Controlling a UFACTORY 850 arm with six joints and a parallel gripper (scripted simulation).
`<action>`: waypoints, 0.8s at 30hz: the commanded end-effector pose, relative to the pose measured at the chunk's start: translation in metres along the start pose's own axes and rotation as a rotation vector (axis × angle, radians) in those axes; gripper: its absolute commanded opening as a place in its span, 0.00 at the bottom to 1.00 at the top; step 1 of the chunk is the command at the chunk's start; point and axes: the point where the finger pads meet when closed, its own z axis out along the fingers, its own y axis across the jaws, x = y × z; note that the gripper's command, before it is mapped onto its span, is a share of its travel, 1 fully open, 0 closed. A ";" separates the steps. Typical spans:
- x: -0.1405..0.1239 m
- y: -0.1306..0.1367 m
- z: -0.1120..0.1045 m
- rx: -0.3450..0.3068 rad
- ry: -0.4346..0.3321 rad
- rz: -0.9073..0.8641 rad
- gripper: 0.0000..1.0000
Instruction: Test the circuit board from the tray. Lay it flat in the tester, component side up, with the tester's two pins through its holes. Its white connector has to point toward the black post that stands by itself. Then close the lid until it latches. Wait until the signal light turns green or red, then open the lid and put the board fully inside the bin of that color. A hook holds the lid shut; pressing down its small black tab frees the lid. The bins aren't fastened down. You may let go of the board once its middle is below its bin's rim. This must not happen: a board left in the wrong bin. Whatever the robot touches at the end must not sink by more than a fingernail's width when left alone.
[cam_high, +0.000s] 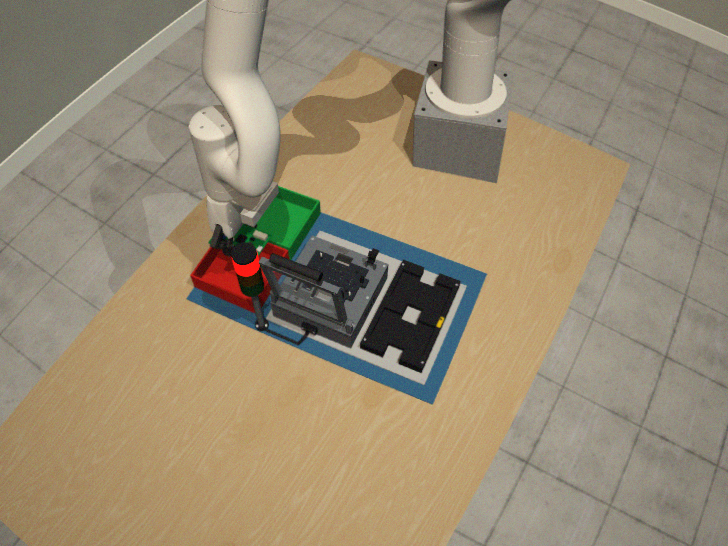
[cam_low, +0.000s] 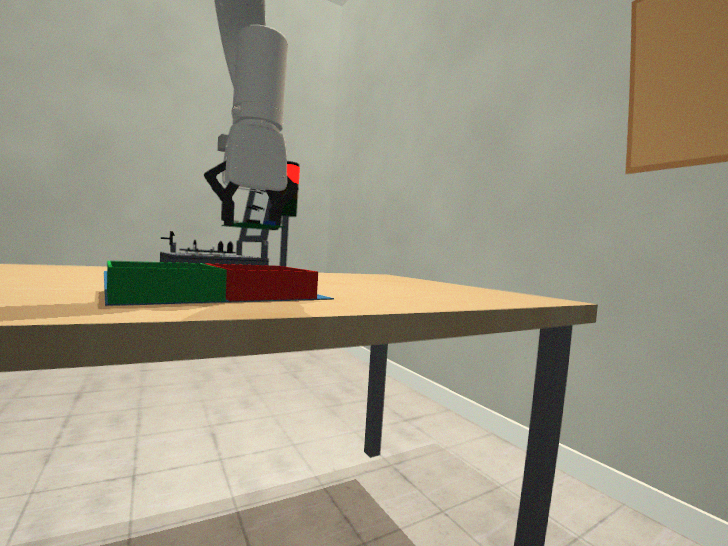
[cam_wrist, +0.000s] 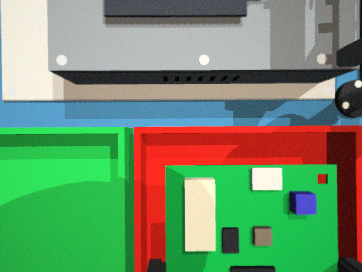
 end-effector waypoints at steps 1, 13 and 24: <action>-0.012 0.004 0.003 -0.001 0.006 -0.001 0.79; -0.017 0.005 0.005 -0.001 0.006 -0.001 0.79; -0.017 0.005 0.006 -0.001 0.006 -0.001 0.79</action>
